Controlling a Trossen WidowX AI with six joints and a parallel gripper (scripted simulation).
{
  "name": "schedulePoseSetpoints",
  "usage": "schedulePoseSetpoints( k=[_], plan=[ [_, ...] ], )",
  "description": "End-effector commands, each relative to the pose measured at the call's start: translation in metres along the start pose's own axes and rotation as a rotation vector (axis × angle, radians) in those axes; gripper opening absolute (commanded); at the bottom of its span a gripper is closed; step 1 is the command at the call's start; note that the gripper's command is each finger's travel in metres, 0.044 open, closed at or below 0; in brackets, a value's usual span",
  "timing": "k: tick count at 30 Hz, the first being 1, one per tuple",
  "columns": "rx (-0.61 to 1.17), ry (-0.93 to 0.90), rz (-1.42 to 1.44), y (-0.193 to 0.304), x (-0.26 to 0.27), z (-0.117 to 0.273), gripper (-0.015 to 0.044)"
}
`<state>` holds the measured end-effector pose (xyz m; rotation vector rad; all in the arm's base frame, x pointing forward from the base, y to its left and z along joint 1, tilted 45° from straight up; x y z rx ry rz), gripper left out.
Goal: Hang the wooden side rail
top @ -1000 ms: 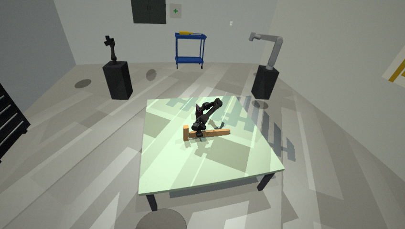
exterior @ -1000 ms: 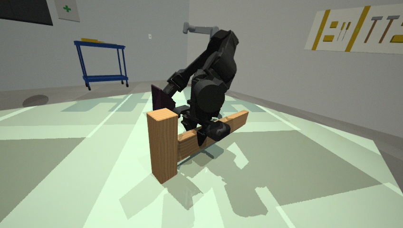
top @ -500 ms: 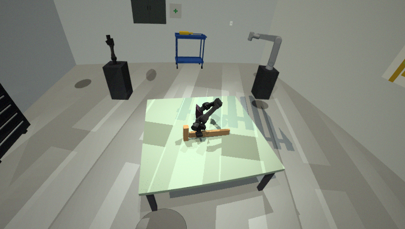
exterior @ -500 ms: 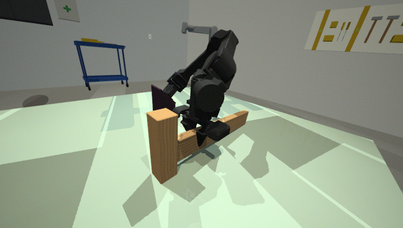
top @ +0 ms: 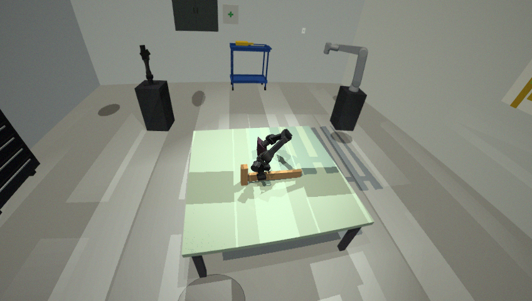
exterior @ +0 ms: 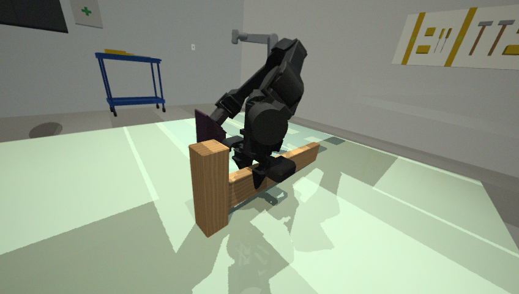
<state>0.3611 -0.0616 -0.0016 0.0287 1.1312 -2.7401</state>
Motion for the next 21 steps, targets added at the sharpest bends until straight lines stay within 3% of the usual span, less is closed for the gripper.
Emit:
schedulePoseSetpoints(
  k=[1,21],
  plan=[
    [0.008,0.012,-0.001,0.0033,-0.0009,0.0055,0.0000],
    [0.008,0.012,-0.001,0.0056,0.0002,0.0048,0.0000]
  ],
)
Point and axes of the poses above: the point midway between the two fingers, 35 mm back from their tips, its own z axis back along the fingers, its own x axis across the jaws, y = z × x, the point moved 8 cm from there along z, back along the fingers, and after that the axes turned 2 degrees about -z, right-handed, at the moved point
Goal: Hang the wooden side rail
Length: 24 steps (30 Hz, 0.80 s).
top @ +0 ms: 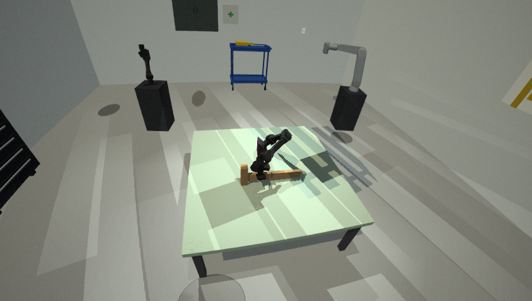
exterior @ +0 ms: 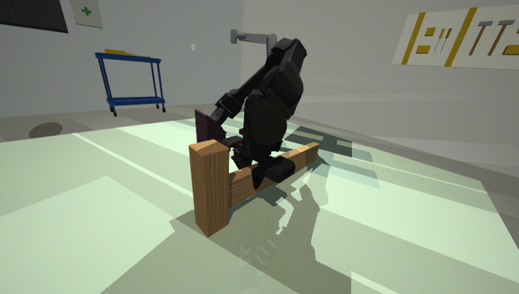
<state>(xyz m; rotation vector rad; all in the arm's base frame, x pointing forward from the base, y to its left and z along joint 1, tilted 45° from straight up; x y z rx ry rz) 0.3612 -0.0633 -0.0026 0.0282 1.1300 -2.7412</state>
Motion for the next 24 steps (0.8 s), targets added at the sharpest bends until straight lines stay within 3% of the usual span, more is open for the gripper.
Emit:
schedulePoseSetpoints(
  k=[1,4,16,20,24],
  plan=[
    [0.007,0.012,0.000,0.004,0.000,0.004,0.0000],
    [0.007,0.013,0.000,0.004,0.000,0.004,0.0000],
    [-0.001,-0.001,-0.001,0.001,0.000,0.000,0.0315],
    [0.004,0.006,-0.001,0.000,0.000,0.020,0.0420],
    [0.009,0.012,-0.001,0.000,0.002,0.040,0.0440]
  ],
)
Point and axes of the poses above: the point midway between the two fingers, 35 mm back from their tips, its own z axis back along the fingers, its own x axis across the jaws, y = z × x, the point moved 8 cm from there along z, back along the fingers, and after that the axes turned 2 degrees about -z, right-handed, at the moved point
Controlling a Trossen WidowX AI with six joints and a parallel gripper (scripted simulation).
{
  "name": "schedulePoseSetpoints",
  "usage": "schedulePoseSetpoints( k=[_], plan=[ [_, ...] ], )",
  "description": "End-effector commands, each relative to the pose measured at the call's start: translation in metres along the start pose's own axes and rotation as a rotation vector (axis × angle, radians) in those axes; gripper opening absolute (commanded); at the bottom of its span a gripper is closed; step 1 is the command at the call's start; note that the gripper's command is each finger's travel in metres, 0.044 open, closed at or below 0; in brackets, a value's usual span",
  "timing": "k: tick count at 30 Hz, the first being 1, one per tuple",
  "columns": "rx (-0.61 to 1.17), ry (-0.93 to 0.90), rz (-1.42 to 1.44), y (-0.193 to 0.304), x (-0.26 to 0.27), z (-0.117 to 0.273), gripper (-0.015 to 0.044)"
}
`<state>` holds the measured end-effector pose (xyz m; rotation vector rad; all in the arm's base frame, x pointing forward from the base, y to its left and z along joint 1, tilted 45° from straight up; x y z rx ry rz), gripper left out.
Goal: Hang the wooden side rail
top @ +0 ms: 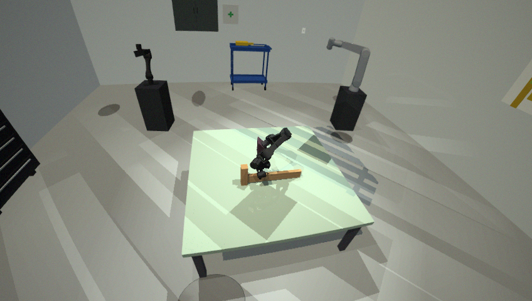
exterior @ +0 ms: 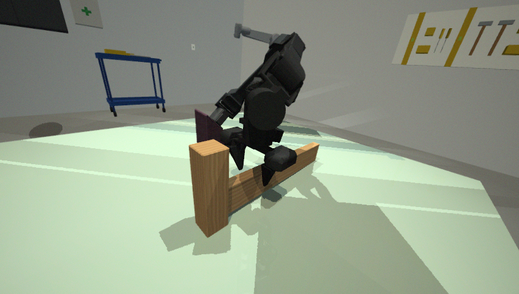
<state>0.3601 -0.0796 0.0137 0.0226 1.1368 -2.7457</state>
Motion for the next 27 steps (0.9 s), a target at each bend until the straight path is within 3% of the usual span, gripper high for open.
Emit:
schedulePoseSetpoints(
  k=[1,10,27],
  plan=[
    [0.012,0.013,0.007,0.000,-0.001,0.017,0.0440],
    [0.010,0.012,0.007,-0.030,0.000,0.016,0.0440],
    [0.017,0.015,0.019,-0.028,-0.003,0.018,0.0440]
  ],
)
Point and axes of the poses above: the point midway between the two fingers, 35 mm back from their tips, its own z axis back along the fingers, its own x axis across the jaws, y = z × x, the point moved 8 cm from there along z, back along the fingers, and after that the axes turned 2 degrees about -z, right-handed, at the moved point
